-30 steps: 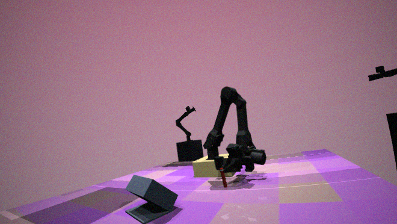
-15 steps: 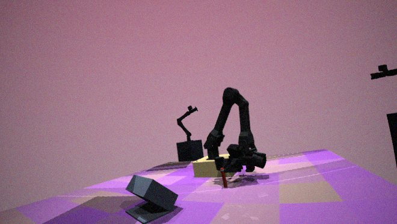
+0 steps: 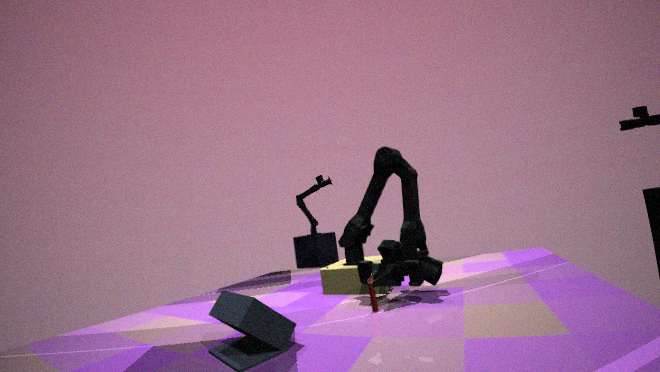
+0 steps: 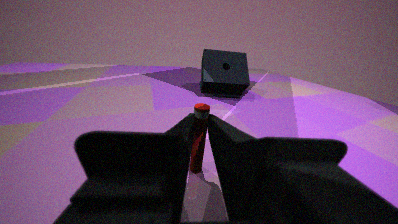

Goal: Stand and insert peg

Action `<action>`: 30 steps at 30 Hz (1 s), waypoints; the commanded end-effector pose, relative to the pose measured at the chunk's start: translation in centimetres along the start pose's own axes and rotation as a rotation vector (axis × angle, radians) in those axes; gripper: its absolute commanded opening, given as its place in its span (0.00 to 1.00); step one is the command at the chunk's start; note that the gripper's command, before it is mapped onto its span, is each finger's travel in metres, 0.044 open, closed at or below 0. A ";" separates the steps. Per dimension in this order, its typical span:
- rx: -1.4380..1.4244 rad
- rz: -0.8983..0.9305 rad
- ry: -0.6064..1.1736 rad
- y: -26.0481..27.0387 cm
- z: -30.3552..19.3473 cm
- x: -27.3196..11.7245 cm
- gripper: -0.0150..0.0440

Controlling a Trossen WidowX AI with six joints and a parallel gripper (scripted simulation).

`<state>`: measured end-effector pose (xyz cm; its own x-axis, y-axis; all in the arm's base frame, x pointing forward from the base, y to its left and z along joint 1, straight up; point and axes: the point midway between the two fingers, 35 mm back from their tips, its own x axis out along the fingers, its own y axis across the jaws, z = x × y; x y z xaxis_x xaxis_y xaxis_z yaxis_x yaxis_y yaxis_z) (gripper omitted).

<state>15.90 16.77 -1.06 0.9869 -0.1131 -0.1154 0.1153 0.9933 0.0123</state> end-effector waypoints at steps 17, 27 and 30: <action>-0.001 0.005 -0.014 0.0 -0.1 -0.2 0.47; -0.001 0.005 -0.014 0.0 -0.1 -0.2 0.47; -0.001 0.005 -0.014 0.0 -0.1 -0.2 0.47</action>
<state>15.74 16.78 -1.11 0.9890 -0.1080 -0.1010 0.1098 0.9939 0.0127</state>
